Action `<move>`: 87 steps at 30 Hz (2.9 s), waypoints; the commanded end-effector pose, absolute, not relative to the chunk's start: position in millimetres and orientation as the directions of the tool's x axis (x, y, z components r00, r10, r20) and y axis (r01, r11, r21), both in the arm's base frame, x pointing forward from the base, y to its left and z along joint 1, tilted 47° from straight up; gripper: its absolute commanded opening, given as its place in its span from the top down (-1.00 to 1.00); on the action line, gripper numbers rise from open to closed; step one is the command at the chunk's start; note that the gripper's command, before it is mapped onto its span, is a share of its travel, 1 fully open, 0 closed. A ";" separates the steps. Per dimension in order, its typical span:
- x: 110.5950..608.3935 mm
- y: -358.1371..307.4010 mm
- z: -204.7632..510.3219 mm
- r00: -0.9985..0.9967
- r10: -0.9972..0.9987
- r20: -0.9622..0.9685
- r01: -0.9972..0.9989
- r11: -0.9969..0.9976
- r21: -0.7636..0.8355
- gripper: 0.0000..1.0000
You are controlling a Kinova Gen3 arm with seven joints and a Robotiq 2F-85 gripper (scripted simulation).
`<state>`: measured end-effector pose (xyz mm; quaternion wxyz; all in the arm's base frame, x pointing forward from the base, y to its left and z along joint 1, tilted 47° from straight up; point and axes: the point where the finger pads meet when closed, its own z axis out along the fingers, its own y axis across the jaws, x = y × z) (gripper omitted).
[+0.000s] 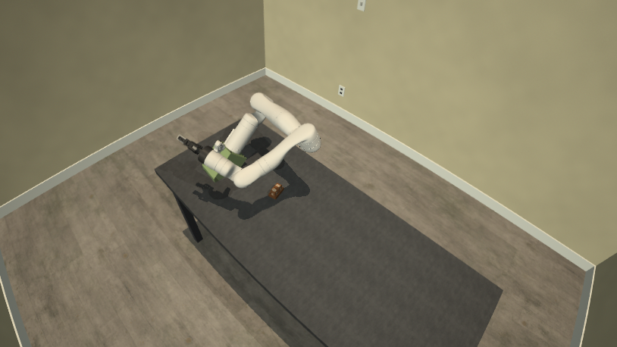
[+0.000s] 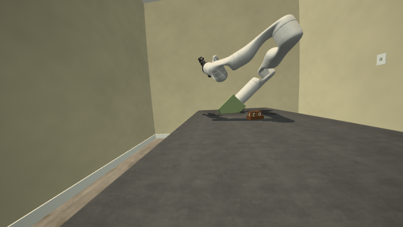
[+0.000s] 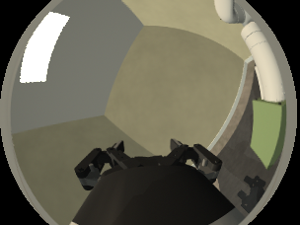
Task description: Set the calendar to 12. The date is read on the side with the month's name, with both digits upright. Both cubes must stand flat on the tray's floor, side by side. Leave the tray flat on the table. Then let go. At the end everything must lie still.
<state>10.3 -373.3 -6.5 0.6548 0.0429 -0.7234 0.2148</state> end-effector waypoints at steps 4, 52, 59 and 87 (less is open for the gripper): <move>-2.5 -334.4 -21.7 -0.212 0.127 0.969 -0.154 0.975 -0.161 -1.00; 296.0 -86.6 53.7 -0.985 -0.080 -0.153 -0.165 0.691 0.704 -1.00; 307.3 -86.1 64.7 -0.976 -0.070 -0.205 -0.196 0.691 0.696 -1.00; 313.3 -85.7 70.6 -0.972 -0.059 -0.228 -0.204 0.692 0.692 -1.00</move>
